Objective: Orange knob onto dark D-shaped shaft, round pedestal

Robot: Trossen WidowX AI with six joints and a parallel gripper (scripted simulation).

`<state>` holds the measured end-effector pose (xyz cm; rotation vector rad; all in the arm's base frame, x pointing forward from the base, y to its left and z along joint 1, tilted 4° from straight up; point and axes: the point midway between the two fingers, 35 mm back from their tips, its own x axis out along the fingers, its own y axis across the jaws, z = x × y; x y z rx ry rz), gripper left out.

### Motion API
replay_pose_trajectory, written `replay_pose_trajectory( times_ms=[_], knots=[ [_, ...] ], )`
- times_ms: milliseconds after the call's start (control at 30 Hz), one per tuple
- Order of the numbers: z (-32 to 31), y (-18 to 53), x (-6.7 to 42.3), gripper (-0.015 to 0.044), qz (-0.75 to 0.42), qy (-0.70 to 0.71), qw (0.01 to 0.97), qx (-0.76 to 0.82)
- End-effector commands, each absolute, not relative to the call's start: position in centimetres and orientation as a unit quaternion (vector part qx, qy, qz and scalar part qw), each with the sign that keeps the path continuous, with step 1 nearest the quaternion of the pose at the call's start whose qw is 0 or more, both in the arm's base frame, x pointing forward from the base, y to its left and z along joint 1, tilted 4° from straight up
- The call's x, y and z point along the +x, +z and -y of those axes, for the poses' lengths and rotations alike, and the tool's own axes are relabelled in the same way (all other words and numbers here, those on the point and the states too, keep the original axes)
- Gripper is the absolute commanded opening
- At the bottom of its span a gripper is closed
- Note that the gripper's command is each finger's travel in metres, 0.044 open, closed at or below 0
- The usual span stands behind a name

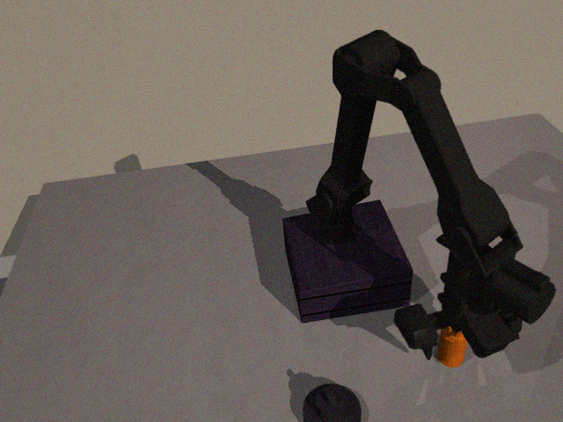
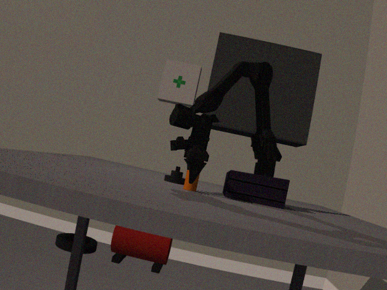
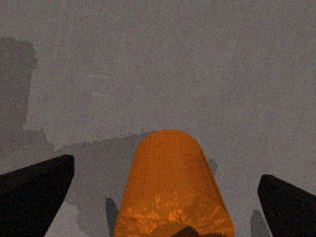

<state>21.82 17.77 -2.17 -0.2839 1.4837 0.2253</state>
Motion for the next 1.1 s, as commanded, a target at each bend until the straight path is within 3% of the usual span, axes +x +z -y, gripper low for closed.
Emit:
replay_pose_trajectory(
  times_ms=[0, 167, 500, 700, 867, 1067],
  knots=[
    [-17.5, -3.2, 21.5, 0.044, -0.677, 0.103, 0.717, -0.131],
    [-17.4, -3.7, 21.5, 0.044, -0.677, 0.103, 0.717, -0.132],
    [-17.4, -3.7, 21.5, 0.0177, -0.677, 0.103, 0.717, -0.132],
    [-17.4, -3.7, 21.5, 0.0138, -0.677, 0.103, 0.717, -0.132],
    [-17.6, -2.2, 21.5, 0.0006, -0.679, 0.103, 0.714, -0.135],
    [-18.1, 2.0, 21.6, 0.0, -0.682, 0.104, 0.711, -0.138]
  ],
)
